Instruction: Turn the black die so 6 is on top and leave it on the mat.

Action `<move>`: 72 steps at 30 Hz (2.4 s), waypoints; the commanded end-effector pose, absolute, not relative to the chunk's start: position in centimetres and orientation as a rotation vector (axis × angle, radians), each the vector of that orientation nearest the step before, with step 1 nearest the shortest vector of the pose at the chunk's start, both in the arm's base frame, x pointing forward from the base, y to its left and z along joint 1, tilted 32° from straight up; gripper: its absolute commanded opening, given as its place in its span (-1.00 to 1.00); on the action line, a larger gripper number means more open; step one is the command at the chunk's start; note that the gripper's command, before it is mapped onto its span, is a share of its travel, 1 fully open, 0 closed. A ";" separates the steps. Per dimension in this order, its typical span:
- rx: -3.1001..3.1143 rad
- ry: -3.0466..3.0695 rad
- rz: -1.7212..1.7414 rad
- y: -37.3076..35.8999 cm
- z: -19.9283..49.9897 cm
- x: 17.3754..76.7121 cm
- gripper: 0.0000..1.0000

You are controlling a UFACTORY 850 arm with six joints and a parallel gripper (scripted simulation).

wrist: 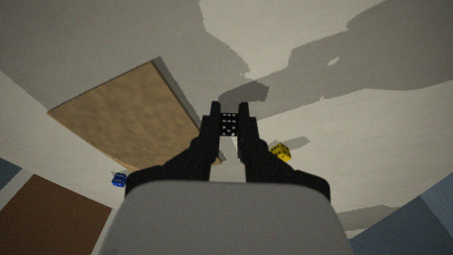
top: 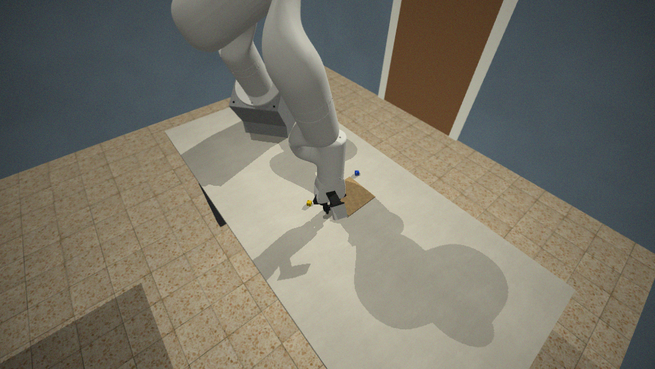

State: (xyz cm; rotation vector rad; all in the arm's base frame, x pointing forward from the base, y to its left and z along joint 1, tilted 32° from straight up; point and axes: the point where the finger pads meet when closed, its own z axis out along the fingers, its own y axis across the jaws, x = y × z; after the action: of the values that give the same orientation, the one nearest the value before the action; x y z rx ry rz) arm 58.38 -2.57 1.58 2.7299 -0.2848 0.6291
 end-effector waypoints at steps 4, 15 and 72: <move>2.730 -0.285 0.631 -1.7 3.7 57.5 -0.78; 2.730 -0.285 0.631 0.5 9.0 55.1 -0.78; 2.438 0.471 1.315 10.4 5.3 53.8 -0.78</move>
State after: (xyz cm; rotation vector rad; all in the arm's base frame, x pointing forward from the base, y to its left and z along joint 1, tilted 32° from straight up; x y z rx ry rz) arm 53.73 10.90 5.35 2.5120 0.4384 1.1308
